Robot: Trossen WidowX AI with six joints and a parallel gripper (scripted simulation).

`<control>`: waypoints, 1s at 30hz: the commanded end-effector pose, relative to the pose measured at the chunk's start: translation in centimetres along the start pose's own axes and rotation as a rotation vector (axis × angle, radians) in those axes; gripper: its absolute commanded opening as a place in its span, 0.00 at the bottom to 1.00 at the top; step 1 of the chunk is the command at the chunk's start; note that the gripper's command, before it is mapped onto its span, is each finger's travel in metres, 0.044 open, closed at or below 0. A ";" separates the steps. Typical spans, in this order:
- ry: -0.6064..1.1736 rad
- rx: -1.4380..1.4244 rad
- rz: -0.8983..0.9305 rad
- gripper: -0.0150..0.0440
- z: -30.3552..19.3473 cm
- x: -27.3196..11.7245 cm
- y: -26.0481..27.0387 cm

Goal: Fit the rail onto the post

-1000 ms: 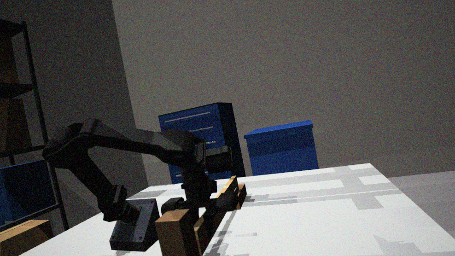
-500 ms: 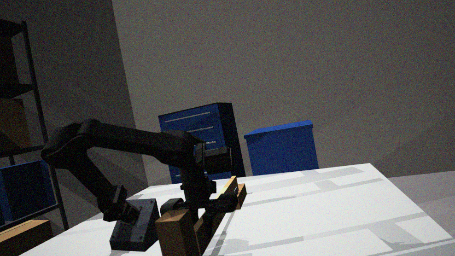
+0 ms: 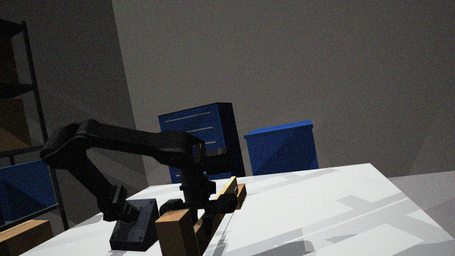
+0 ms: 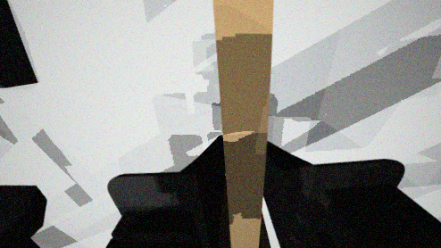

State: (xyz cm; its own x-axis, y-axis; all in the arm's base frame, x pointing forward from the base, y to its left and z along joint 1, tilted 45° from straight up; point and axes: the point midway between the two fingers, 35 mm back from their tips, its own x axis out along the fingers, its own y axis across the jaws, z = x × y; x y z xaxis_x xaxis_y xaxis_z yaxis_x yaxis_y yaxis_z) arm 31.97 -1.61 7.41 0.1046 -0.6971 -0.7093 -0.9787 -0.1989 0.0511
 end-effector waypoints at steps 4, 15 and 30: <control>0.000 -0.001 -0.003 0.25 -0.3 -0.2 -0.1; 0.000 -0.001 -0.003 0.25 -0.7 -0.2 -0.1; 0.001 -0.001 -0.003 0.25 -1.1 -0.1 -0.1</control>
State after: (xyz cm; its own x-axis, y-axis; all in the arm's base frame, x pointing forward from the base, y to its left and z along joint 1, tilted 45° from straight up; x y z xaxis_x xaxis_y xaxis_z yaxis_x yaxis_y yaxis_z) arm 32.18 -2.21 8.12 0.1040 -0.6968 -0.7097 -0.9787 -0.1987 0.0517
